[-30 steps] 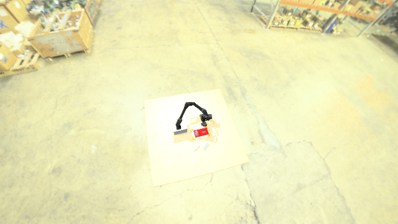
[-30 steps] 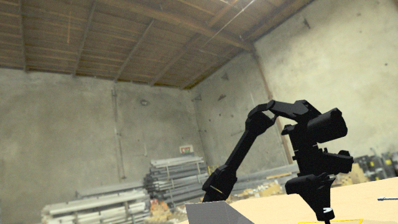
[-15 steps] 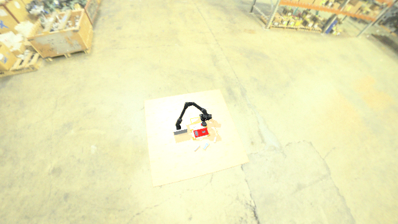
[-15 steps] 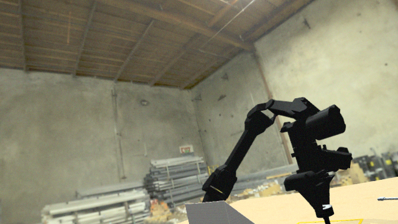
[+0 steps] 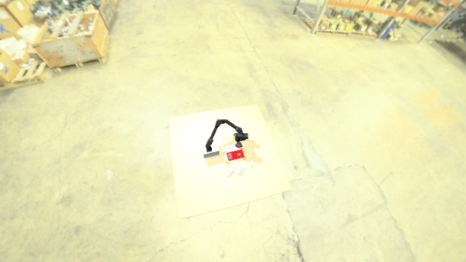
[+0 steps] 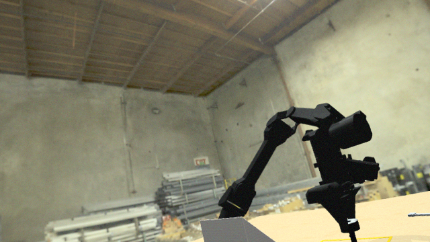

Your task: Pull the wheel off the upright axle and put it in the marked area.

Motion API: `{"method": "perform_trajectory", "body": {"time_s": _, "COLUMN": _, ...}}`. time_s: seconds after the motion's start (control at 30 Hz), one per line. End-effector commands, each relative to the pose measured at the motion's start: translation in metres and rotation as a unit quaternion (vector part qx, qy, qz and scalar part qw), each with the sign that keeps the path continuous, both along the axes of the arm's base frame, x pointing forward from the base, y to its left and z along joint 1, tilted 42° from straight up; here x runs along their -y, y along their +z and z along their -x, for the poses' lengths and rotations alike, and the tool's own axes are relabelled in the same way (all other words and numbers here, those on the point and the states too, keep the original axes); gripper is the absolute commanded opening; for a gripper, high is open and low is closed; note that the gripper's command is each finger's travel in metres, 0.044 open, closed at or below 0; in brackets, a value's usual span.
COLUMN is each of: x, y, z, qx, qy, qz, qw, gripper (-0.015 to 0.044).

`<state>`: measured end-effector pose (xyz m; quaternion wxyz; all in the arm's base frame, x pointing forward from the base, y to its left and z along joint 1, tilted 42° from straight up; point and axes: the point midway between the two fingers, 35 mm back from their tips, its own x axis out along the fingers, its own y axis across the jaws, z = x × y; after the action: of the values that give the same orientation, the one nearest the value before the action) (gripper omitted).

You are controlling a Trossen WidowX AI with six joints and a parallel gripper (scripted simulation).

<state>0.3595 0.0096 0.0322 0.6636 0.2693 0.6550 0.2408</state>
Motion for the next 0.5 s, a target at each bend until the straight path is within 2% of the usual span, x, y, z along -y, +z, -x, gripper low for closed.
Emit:
{"method": "perform_trajectory", "body": {"time_s": 0.0, "x": 0.003, "y": 0.004, "z": -0.001, "qx": 0.003, "qy": 0.002, "qz": 0.003, "qw": 1.000, "gripper": 0.0000}}
{"method": "perform_trajectory", "body": {"time_s": 0.3, "x": 0.025, "y": 0.026, "z": 0.003, "qx": 0.002, "qy": 0.002, "qz": 0.003, "qw": 1.000, "gripper": 0.0000}}
{"method": "perform_trajectory", "body": {"time_s": 0.47, "x": 0.012, "y": 0.029, "z": 0.008, "qx": -0.002, "qy": -0.001, "qz": 0.001, "qw": 1.000, "gripper": 0.0000}}
